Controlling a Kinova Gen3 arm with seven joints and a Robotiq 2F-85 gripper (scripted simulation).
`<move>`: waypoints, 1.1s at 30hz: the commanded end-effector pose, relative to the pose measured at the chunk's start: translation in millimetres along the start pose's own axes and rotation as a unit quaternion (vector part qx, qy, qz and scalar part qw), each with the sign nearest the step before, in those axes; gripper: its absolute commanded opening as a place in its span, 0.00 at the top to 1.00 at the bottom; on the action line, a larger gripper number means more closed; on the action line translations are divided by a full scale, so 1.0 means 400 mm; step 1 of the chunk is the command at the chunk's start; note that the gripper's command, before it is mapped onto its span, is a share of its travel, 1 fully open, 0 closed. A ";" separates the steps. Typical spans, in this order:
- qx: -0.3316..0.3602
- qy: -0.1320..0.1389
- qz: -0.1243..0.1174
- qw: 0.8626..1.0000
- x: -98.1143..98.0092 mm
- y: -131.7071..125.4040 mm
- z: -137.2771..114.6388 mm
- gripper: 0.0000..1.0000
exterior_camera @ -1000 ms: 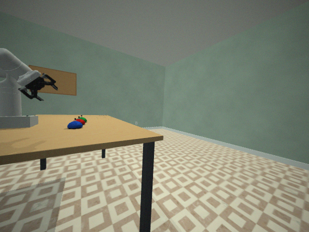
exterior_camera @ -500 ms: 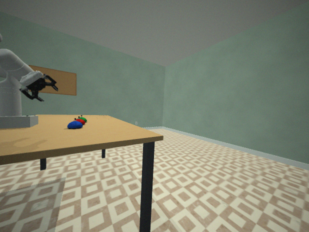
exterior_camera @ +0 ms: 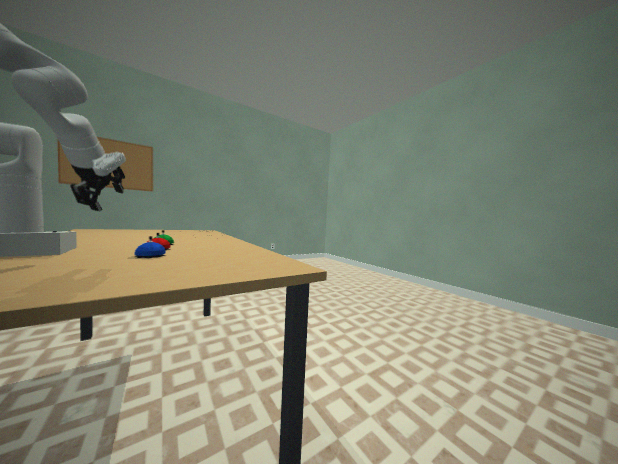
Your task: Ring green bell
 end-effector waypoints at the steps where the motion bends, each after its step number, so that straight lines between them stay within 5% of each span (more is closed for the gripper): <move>1: -0.068 -0.037 0.050 0.996 0.059 -0.066 -0.018 0.00; 7: -0.208 -0.085 0.140 0.964 0.143 -0.140 -0.039 0.00; 9: -0.208 -0.085 0.140 0.964 0.143 -0.140 -0.039 0.00; 12: -0.300 -0.112 0.189 0.928 0.198 -0.193 -0.049 0.00; 15: -0.330 -0.121 0.204 0.914 0.217 -0.211 -0.051 0.00; 17: -0.391 -0.138 0.232 0.880 0.255 -0.250 -0.054 0.00; 20: -0.421 -0.146 0.244 0.862 0.275 -0.270 -0.055 0.00; 21: -0.450 -0.153 0.255 0.842 0.294 -0.290 -0.054 0.00; 22: -0.450 -0.153 0.255 0.842 0.294 -0.290 -0.054 0.00; 23: -0.478 -0.160 0.266 0.822 0.314 -0.310 -0.053 0.00; 26: -0.478 -0.160 0.266 0.822 0.314 -0.310 -0.053 0.00; 28: -0.531 -0.172 0.283 0.780 0.353 -0.351 -0.049 0.00; 33: -0.531 -0.172 0.283 0.780 0.353 -0.351 -0.049 0.00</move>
Point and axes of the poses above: the point where the finger pads meet when closed, its own x axis out along the fingers, its own y axis across the jaws, z = x × y, the point moved 7 cm from there along -x, back along the fingers, and after that the axes turned 5 degrees about x, right-handed, at the moved point
